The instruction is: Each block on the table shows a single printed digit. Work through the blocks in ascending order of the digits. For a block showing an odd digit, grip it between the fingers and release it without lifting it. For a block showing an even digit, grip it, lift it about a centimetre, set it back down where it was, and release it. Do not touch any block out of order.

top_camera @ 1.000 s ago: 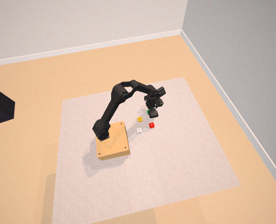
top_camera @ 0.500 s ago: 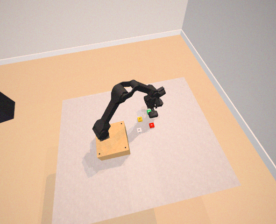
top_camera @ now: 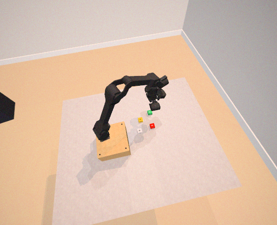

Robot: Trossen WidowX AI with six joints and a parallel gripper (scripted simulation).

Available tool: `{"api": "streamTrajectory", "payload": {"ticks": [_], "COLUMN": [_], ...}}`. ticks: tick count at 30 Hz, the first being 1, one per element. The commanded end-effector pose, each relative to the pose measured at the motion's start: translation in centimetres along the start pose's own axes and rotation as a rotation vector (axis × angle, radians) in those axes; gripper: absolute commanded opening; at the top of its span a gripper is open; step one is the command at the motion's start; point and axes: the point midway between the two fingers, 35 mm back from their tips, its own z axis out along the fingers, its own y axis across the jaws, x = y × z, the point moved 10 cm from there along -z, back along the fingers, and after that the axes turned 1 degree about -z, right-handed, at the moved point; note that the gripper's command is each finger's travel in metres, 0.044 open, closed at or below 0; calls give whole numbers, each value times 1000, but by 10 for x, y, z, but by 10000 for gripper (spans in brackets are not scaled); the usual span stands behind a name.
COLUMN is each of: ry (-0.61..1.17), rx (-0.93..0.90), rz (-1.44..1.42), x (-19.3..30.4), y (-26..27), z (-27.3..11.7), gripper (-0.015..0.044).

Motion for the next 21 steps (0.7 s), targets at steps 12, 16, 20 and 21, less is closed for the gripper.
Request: {"api": "streamTrajectory", "payload": {"ticks": [12,16,20,21], "ry": [-8,-5,-2,-2], "rx": [-2,-1,0,0], "rz": [7,7,7,7], "x": [21,55,92,99], "y": [-10,-25,-41,-44], "z": [-17,-18,-14,-13], "gripper": [120,120,120,120]}}
